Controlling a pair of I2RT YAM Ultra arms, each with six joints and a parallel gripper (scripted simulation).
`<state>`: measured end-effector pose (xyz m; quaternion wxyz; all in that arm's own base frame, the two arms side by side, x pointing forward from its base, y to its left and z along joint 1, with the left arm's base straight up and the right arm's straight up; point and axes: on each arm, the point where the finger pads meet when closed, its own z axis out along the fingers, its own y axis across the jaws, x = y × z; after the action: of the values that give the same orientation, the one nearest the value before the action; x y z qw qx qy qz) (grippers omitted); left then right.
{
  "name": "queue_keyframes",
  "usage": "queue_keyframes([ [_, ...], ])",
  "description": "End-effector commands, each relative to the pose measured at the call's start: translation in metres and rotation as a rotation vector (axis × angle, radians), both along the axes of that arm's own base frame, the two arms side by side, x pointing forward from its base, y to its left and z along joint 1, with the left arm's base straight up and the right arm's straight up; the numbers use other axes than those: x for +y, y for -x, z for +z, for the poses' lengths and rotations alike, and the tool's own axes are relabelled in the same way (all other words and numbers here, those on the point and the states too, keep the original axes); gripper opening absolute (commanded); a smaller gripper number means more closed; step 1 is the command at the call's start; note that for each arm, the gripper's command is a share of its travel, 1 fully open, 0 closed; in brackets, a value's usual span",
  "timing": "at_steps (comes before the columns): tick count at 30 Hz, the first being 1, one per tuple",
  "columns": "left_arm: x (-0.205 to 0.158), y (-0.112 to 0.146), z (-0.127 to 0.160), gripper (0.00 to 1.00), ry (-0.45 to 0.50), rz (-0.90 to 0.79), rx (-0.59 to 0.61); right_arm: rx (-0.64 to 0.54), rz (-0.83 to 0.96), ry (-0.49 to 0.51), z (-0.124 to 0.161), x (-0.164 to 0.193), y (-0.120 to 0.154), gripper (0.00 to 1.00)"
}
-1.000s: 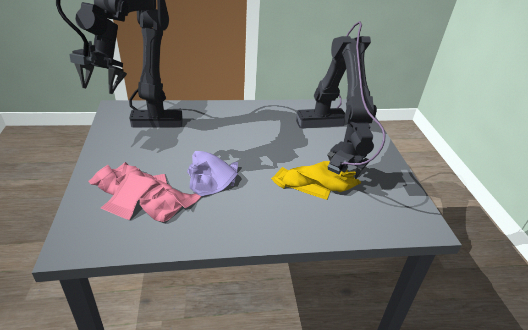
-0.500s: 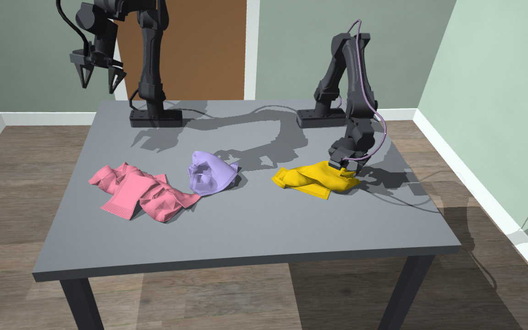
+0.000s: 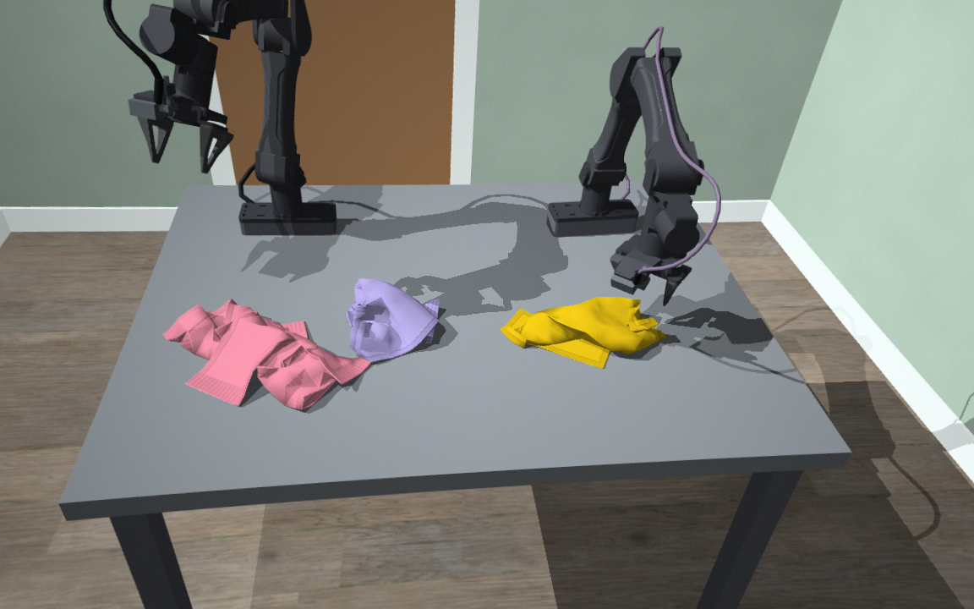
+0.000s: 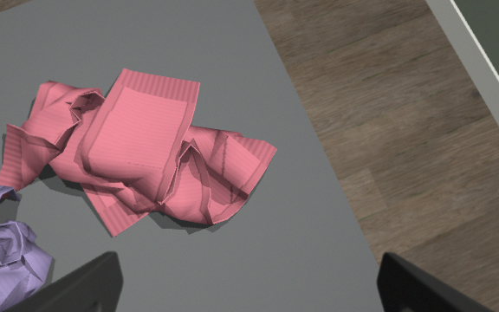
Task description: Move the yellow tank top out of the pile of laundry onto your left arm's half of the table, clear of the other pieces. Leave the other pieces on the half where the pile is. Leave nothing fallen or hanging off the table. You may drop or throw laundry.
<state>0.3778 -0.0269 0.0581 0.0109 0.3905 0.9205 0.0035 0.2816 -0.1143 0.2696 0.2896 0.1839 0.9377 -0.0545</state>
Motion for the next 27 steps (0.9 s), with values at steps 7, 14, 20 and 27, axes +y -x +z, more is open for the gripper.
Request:
queue_keyframes([
  [7,-0.005,-0.004,0.056,0.92,0.004,-0.002,-0.057,-0.034,-0.007,0.019,0.014,-0.002,0.001,0.92],
  [14,-0.005,-0.004,0.065,0.92,0.005,-0.001,-0.056,-0.034,-0.007,0.019,0.014,-0.002,0.001,0.92],
  [20,-0.005,-0.004,0.060,0.92,0.004,-0.001,-0.041,-0.034,-0.007,0.019,0.014,-0.002,0.001,0.92],
  [27,-0.005,-0.004,0.054,0.92,0.003,-0.001,-0.026,-0.118,0.042,0.042,0.017,0.005,-0.019,0.92],
])
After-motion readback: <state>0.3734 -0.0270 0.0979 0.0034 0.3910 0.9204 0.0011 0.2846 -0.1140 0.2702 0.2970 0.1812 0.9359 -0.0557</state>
